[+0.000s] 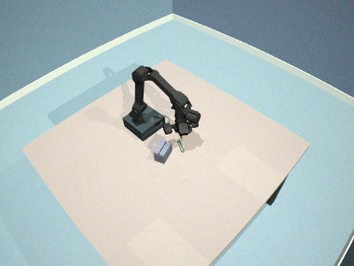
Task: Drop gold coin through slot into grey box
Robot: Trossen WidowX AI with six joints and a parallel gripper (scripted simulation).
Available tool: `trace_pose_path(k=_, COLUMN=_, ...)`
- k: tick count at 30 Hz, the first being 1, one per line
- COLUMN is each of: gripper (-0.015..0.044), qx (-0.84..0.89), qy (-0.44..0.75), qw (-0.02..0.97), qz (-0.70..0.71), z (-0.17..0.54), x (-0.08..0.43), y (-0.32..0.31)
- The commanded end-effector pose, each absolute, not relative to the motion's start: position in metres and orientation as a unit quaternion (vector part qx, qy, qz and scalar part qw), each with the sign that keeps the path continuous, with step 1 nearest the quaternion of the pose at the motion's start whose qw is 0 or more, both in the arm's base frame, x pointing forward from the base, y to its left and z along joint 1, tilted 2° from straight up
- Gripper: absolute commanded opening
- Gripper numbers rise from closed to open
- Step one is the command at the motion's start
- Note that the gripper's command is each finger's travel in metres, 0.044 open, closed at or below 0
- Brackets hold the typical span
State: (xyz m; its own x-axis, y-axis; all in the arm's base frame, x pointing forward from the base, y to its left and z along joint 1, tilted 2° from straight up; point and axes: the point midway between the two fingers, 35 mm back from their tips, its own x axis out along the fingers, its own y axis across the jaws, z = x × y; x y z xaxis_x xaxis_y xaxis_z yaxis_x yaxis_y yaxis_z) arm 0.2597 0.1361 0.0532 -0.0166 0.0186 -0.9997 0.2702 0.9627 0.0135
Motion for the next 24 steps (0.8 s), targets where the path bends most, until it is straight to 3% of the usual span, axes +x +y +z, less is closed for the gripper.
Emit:
trace_pose_path(k=1, gripper=0.0000, qx=0.102, qy=0.704, qw=0.698, qz=-0.087, z=0.0629, x=0.2613, y=0.1363)
trace_pose_path(k=24, gripper=0.0000, qx=0.333, qy=0.631, qw=0.622, qz=-0.322, z=0.0640, x=0.2677, y=0.1316)
